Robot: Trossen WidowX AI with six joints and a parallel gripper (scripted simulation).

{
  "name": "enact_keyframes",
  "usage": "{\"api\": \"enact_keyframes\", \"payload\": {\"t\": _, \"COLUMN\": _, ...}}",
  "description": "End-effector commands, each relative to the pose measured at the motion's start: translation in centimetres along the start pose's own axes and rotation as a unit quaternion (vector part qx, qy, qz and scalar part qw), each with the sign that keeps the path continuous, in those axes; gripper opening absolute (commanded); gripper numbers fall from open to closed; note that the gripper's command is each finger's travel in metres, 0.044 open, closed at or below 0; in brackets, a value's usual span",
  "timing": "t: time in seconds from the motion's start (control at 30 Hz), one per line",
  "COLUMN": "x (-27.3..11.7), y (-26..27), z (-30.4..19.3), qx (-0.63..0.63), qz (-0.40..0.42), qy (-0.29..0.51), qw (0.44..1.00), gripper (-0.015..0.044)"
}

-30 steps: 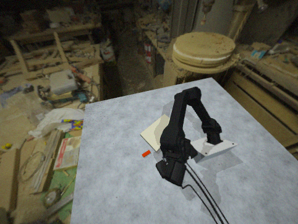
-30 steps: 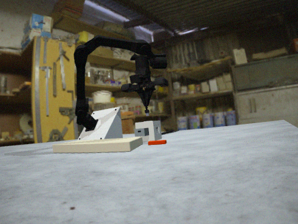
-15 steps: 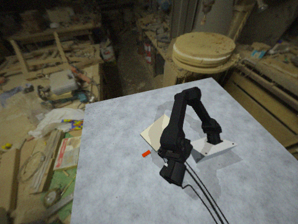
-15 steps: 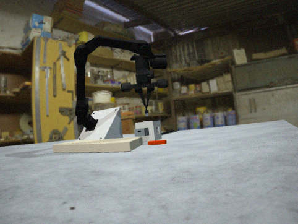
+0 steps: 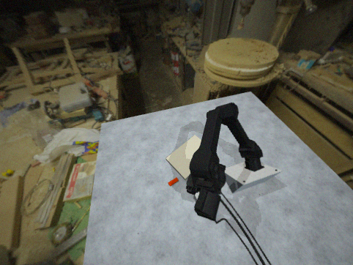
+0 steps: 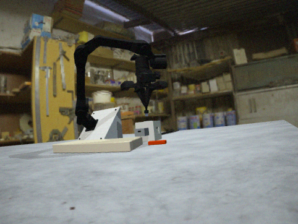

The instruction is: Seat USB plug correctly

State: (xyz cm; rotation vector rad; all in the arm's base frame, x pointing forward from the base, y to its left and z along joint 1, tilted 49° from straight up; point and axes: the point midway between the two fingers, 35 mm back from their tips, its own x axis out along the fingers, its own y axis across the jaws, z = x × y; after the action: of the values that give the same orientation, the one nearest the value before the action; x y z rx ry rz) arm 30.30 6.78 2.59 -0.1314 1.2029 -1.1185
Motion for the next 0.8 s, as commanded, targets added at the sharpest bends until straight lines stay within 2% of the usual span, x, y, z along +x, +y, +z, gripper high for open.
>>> {"api": "enact_keyframes", "payload": {"t": 0.0, "x": 0.03, "y": 0.0, "z": 0.0, "qx": -0.058, "qz": 0.0, "qy": 0.0, "qw": 0.998, "gripper": 0.0}}
{"api": "enact_keyframes", "payload": {"t": 0.77, "x": 0.02, "y": 0.0, "z": 0.0, "qx": -0.351, "qz": 0.0, "qy": 0.0, "qw": 0.936, "gripper": 0.0}}
